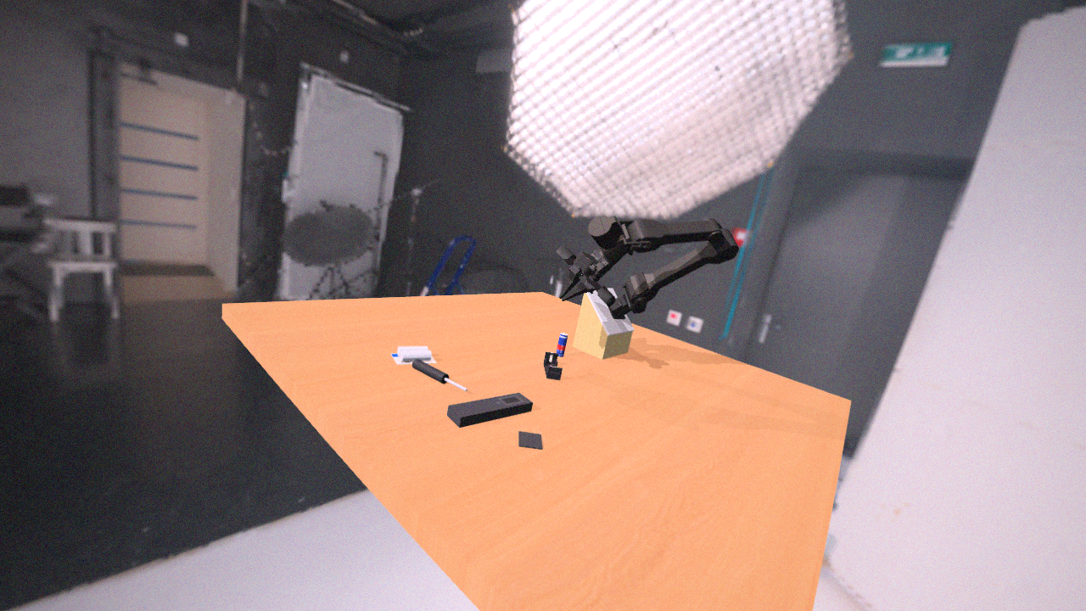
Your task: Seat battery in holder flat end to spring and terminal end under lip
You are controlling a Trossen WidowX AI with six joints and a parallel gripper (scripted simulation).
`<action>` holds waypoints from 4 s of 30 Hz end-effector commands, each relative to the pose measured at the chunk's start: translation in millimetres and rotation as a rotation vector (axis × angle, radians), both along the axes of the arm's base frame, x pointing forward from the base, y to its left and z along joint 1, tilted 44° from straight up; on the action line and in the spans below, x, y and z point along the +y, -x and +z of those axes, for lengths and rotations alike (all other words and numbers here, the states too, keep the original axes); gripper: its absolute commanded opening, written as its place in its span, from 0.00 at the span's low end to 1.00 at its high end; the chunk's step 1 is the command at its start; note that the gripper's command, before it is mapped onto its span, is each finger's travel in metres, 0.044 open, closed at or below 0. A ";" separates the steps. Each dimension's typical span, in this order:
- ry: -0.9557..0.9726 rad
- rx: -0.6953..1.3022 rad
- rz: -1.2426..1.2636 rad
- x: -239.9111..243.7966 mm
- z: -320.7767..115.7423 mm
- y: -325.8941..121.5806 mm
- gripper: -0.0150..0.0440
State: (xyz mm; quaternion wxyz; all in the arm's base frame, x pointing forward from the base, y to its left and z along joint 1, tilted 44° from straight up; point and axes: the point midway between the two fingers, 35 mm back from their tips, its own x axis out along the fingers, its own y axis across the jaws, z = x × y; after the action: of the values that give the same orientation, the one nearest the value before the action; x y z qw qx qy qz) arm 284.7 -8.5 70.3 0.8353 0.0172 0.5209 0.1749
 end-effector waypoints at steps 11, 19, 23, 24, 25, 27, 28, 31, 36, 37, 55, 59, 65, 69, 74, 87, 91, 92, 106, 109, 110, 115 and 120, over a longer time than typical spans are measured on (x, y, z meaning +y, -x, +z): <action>-0.440 0.506 0.073 23.7 -37.6 76.3 0.25; -0.436 0.504 0.071 54.1 -72.0 75.4 0.25; -0.442 0.505 0.074 76.0 -92.2 80.2 0.25; -0.444 0.505 0.074 78.7 -94.5 81.2 0.25; -0.444 0.506 0.075 79.6 -95.3 81.5 0.25; -0.444 0.506 0.075 79.5 -95.5 81.4 0.25; -0.444 0.505 0.074 78.9 -96.0 81.2 0.25; -0.442 0.505 0.074 75.5 -99.0 80.0 0.25; -0.440 0.505 0.073 69.5 -104.3 78.2 0.25; -0.440 0.505 0.073 68.3 -105.4 77.9 0.25; -0.437 0.504 0.072 46.8 -125.6 74.4 0.25; -0.438 0.504 0.072 42.0 -130.3 74.2 0.25; -0.439 0.504 0.073 35.0 -137.4 74.3 0.25; -0.440 0.504 0.074 31.2 -141.3 74.6 0.25; -0.442 0.506 0.066 23.4 -131.8 72.4 0.25; -0.436 0.504 0.073 -24.9 -83.6 69.7 0.25; -0.441 0.505 0.064 -23.5 -85.0 69.4 0.25; -0.441 0.505 0.064 -23.5 -85.0 69.4 0.25; -0.560 0.972 -0.790 -5.1 -124.6 69.0 0.65; -0.584 1.092 -1.044 0.5 -135.1 69.9 0.65; -0.590 1.131 -1.130 2.4 -138.6 70.4 0.65; -0.603 1.225 -1.344 7.1 -146.9 71.7 0.65; -0.603 1.225 -1.344 7.1 -146.9 71.7 0.65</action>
State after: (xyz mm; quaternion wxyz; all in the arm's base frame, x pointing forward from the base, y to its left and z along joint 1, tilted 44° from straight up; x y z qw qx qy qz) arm 218.0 -9.7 -67.3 0.3813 0.5738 0.7034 -0.1750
